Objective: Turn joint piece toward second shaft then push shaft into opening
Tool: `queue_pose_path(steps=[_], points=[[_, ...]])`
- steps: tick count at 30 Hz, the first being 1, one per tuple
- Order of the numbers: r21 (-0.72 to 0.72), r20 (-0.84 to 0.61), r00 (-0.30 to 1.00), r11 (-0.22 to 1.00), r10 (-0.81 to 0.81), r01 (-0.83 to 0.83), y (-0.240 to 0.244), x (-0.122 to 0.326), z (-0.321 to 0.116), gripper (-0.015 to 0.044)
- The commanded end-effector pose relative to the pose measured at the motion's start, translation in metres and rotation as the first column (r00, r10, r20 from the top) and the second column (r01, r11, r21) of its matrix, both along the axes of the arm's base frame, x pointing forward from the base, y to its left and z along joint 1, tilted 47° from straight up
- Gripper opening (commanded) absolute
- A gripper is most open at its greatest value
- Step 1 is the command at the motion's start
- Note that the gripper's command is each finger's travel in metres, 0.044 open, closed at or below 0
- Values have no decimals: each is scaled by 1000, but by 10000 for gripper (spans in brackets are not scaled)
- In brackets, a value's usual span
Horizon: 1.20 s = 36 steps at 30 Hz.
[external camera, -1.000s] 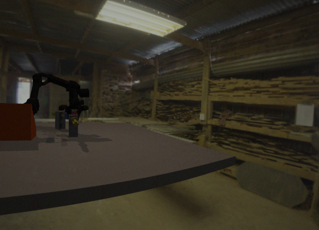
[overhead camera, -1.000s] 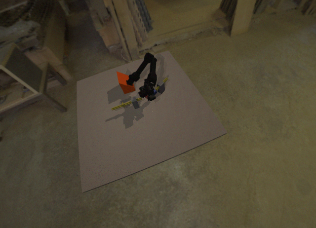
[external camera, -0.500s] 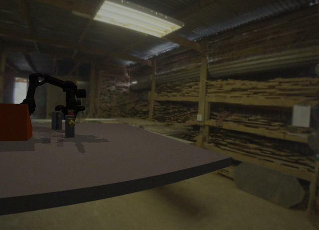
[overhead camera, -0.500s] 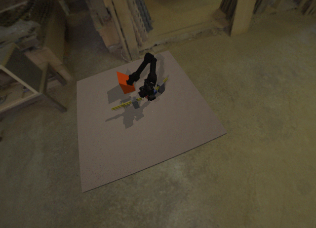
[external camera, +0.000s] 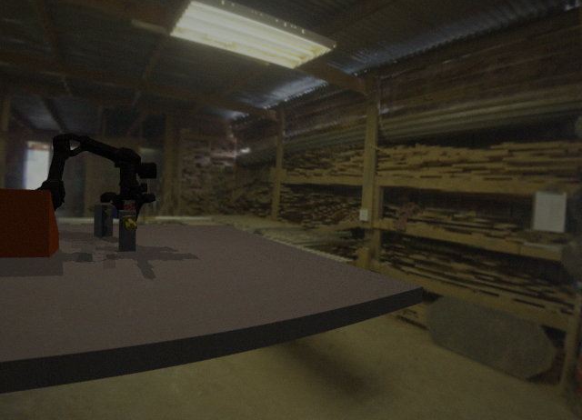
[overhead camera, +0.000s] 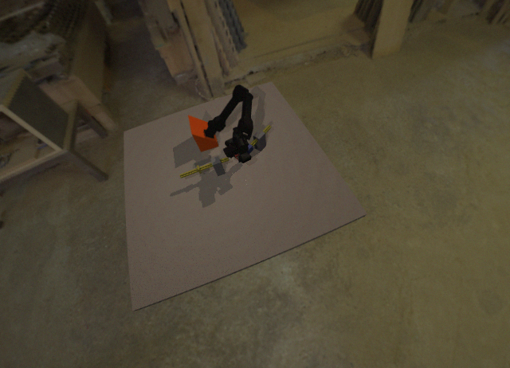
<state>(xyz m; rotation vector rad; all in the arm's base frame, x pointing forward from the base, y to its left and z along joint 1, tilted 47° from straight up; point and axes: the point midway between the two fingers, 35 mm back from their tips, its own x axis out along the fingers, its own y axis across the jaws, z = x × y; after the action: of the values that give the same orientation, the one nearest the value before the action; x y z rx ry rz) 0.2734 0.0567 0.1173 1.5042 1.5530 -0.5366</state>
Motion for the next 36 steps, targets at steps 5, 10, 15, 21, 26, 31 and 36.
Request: queue_pose_path(steps=[5,10,15,21,26,31,36], points=[[0,0,1000,1000,0,0,0,0,0,147],[0,0,1000,1000,0,0,0,0,0,147],[0,0,1000,1000,0,0,0,0,0,16],[3,-3,1000,1000,-1,1,0,0,0,0],[57,-46,999,998,-20,23,1,-2,-3,0],[119,-94,995,991,-42,53,3,-4,-6,0],[177,-139,988,980,-62,86,4,-7,-8,0]])
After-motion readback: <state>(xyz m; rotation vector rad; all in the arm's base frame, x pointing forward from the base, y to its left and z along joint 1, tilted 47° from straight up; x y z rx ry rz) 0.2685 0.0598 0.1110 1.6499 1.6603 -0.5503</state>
